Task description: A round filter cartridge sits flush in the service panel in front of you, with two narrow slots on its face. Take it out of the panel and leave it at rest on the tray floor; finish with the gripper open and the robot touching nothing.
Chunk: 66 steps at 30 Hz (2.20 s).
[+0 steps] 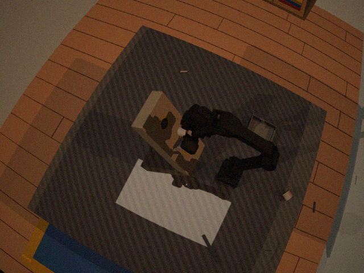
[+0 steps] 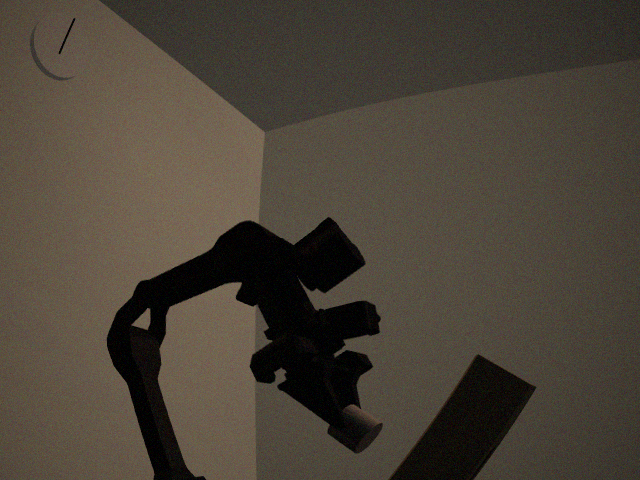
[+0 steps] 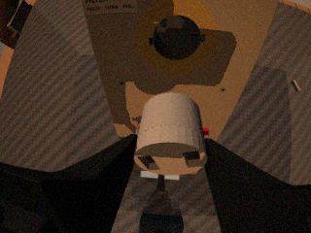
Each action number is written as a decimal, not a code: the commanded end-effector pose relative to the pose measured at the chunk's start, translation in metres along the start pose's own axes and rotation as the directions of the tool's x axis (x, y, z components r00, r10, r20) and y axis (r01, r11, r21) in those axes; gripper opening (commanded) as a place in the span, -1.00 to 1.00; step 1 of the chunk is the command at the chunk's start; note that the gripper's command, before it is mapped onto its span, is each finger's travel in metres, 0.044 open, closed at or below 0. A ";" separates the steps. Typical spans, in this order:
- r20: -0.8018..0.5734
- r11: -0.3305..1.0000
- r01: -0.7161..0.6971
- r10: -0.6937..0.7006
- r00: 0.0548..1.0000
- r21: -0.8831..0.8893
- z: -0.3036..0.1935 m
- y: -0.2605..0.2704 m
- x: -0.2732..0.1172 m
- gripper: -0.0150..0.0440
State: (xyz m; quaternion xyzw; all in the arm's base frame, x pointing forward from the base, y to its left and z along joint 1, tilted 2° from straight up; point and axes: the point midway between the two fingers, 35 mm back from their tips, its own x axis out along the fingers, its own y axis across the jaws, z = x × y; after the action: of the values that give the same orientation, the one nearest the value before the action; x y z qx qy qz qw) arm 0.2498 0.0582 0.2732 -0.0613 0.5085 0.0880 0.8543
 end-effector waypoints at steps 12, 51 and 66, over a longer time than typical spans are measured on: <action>0.000 1.000 0.007 -0.007 1.000 0.004 0.002 -0.030 -0.010 -0.49; -0.085 0.812 0.298 -0.297 0.951 0.502 -0.056 -0.178 -0.018 -0.49; -0.217 0.497 0.443 -0.448 0.867 0.746 -0.115 -0.231 -0.040 -0.49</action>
State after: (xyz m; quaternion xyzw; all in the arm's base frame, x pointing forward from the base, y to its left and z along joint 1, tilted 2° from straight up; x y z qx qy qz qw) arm 0.1920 -0.1837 0.2570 0.1683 0.4717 -0.3296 0.8003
